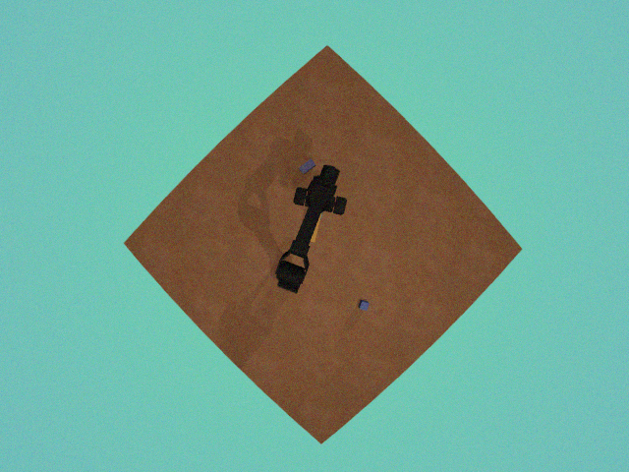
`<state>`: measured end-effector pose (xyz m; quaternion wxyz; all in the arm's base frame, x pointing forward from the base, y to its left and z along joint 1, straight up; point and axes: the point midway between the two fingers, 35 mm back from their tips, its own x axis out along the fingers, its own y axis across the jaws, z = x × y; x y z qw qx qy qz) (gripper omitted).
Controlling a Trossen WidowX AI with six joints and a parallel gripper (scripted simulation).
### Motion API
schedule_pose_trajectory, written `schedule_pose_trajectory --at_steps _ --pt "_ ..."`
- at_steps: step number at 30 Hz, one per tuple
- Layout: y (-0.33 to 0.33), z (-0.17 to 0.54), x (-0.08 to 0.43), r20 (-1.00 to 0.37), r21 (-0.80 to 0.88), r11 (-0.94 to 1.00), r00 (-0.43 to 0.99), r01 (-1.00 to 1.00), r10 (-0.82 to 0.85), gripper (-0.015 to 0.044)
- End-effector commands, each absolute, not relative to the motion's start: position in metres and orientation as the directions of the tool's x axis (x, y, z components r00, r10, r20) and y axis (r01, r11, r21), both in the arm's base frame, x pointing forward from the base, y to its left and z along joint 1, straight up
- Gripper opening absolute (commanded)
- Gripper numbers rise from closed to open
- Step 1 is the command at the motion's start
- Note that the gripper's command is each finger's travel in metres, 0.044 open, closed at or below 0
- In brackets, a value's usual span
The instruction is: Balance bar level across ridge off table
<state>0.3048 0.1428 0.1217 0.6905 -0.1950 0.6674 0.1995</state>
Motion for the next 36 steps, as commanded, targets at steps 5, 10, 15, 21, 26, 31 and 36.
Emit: schedule_pose_trajectory --at_steps 5,10,15,21,26,31,36 --pt "0.1425 0.1203 0.3049 -0.999 -0.004 0.847 0.029 -0.532 0.014 0.0" --pt "0.1425 0.1198 0.3049 -0.999 -0.004 0.847 0.029 -0.532 0.014 0.0" --pt "0.1425 0.1195 0.3049 -0.999 -0.004 0.847 0.029 -0.532 0.014 0.0" --pt "0.1425 0.119 0.3049 -0.999 -0.004 0.847 0.029 -0.532 0.014 0.0" --pt "0.1425 0.1185 0.3049 -0.999 -0.004 0.847 0.029 -0.532 0.014 0.0" --pt "0.1425 0.1182 0.3049 -0.999 -0.004 0.847 0.029 -0.532 0.014 0.0" --pt "0.1425 0.1177 0.3049 -0.999 -0.004 0.847 0.029 -0.532 0.014 0.0"
